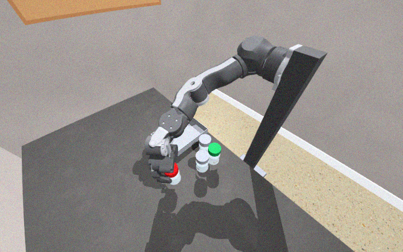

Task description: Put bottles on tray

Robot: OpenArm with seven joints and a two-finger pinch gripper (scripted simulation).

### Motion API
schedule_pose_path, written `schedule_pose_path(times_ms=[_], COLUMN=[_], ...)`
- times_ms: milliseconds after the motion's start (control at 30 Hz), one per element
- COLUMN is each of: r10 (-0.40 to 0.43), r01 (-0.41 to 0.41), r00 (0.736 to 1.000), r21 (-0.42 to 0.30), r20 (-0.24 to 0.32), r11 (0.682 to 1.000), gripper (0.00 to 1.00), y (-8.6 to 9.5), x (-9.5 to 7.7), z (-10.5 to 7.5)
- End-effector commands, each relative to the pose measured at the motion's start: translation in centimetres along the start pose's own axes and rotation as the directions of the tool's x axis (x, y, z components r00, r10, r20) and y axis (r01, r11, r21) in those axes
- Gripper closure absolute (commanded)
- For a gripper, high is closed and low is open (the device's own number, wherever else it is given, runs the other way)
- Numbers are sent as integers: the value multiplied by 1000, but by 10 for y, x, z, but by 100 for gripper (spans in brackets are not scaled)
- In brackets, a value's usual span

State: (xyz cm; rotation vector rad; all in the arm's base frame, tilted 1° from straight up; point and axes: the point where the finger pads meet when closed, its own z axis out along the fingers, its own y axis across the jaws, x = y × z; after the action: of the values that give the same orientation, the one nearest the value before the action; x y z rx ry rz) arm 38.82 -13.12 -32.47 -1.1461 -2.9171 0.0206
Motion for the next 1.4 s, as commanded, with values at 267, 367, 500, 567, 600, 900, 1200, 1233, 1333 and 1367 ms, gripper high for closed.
schedule_pose_path(times_ms=[267, 367, 500, 567, 600, 900, 1200, 1233, 1333, 1367], r10=[0, 0, 0, 0, 0, 0, -1, -1, -5, -4], r01=[0, 0, 0, 0, 0, 0, 1, 1, 5, 4], r00=[1000, 1000, 1000, 1000, 1000, 1000, 1000, 1000, 1000, 1000], r21=[-3, -3, -3, -3, -3, -3, -3, -3, -3, -3], r20=[1, 1, 1, 1, 1, 1, 1, 1, 1, 1], r11=[1000, 1000, 1000, 1000, 1000, 1000, 1000, 1000, 1000, 1000], gripper=[48, 48, 48, 48, 48, 48, 48, 48, 48, 48], y=[1, 1, 1, 1, 1, 1, 1, 1, 1, 1], x=[0, 0, 0, 0, 0, 0, -1, -1, 0, 0], z=[-1, -1, -1, -1, -1, -9, -16, -16, -16, -17])
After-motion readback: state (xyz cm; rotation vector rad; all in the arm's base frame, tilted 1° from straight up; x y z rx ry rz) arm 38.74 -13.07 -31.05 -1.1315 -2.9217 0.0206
